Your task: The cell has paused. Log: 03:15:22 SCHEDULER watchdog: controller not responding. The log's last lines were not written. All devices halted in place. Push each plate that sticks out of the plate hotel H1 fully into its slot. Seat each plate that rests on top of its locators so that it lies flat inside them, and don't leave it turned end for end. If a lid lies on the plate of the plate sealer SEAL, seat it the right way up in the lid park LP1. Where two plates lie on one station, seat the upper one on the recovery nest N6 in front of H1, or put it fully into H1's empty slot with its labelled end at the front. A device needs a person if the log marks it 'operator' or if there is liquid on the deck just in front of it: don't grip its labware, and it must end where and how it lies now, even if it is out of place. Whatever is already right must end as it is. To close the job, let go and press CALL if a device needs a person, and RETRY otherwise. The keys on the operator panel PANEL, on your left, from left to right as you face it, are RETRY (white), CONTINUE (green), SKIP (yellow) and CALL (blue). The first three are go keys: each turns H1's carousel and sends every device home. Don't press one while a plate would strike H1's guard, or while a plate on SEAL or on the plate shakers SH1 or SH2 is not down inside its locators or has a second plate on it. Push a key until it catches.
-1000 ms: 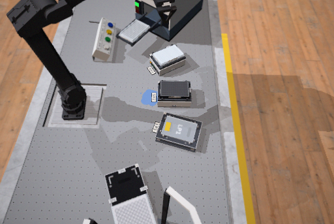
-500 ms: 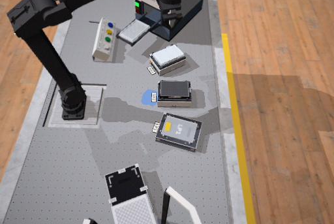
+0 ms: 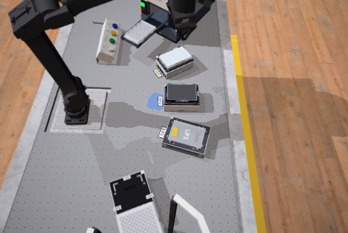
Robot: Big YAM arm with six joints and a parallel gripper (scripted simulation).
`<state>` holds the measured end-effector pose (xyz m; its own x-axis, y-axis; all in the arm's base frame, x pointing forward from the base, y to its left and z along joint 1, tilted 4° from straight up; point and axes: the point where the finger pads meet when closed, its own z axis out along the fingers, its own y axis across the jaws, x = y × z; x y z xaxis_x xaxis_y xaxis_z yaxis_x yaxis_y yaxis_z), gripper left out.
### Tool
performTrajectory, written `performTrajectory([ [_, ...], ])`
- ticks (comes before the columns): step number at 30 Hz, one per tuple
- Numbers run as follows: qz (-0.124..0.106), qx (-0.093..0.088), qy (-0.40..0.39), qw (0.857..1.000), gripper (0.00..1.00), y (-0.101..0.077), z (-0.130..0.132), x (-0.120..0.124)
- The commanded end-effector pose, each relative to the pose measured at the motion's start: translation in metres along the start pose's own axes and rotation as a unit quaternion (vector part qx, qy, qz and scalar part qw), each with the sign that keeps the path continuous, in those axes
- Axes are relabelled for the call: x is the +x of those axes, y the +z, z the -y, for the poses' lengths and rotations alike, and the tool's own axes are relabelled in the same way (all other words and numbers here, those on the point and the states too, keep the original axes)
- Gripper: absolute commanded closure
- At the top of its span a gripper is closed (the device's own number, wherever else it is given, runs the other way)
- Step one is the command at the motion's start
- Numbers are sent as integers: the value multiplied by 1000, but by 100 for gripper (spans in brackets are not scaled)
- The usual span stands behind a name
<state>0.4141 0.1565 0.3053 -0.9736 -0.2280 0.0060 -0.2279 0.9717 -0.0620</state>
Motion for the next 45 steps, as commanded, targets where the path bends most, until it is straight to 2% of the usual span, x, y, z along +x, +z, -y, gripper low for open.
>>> performTrajectory([
  [1,13,-1,-6,1000,0,-20,16,-14],
  [7,13,-1,-6,1000,0,-20,29,-17],
  [11,13,-1,71,997,0,-20,43,-15],
  [13,20,-1,105,994,0,-26,50,-9],
  [17,0,3,170,985,0,-10,63,5],
  [20,-12,5,208,978,0,0,72,0],
  [23,-12,4,208,978,0,-1,75,2],
  [28,6,2,198,980,0,-15,93,6],
  [33,-7,4,197,980,0,-5,109,8],
  [45,10,4,199,980,0,-18,143,9],
])
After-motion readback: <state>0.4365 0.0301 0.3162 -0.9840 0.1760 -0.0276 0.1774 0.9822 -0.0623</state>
